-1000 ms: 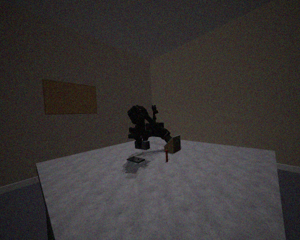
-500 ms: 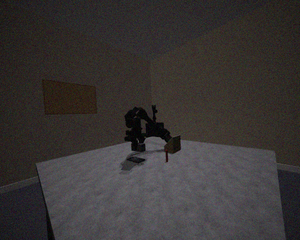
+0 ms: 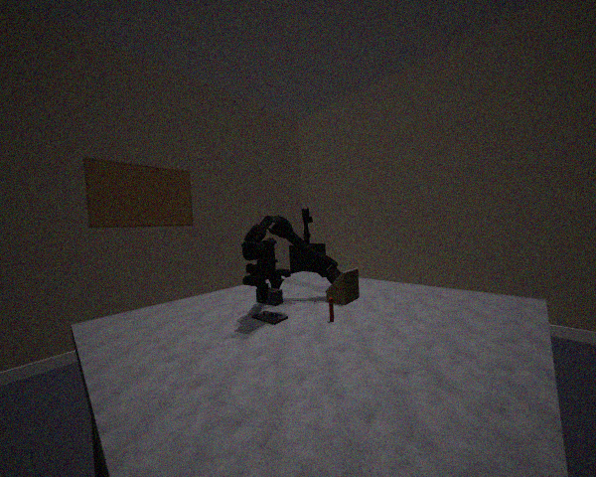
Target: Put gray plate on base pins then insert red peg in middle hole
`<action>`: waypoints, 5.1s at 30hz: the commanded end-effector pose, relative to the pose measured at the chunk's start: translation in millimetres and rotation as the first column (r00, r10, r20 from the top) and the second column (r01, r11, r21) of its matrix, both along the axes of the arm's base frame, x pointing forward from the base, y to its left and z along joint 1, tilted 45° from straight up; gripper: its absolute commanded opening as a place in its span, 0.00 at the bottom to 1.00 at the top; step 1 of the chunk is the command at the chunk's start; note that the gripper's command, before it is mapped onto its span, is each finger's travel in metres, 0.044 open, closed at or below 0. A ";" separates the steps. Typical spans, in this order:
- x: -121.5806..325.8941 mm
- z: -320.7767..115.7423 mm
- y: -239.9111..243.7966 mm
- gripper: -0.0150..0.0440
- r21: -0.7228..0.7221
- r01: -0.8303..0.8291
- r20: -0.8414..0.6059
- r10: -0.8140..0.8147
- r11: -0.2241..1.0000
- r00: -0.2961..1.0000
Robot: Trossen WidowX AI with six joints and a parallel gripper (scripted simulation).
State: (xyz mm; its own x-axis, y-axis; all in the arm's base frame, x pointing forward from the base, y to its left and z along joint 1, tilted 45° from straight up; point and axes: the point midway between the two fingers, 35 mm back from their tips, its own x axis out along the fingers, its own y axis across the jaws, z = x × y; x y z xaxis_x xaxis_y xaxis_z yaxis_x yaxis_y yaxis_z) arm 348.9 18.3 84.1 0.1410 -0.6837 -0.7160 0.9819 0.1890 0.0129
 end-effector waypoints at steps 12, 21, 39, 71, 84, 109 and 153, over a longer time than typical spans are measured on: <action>-4.9 2.6 -15.7 0.25 -0.013 0.003 -0.004 -0.003 1.000 1.000; -4.9 2.6 -15.7 0.25 -0.013 0.003 -0.004 -0.003 1.000 1.000; -4.2 -4.1 -22.8 0.25 -0.013 0.003 -0.004 -0.003 1.000 1.000; 2.1 -21.5 -40.9 0.34 -0.008 0.005 0.008 -0.005 1.000 1.000; 2.1 -21.5 -40.9 0.92 -0.008 0.005 0.008 -0.005 1.000 1.000; -21.2 35.8 65.6 1.00 0.008 -0.045 -0.063 0.045 0.999 0.997; -127.6 -134.3 125.9 1.00 -0.013 -0.288 -0.288 0.273 0.958 0.918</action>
State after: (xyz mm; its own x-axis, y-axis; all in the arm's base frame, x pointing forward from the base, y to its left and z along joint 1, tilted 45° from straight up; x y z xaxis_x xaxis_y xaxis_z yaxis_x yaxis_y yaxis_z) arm 222.6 150.3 -46.2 0.1364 -0.6750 -0.7251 0.8543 0.4508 -0.2589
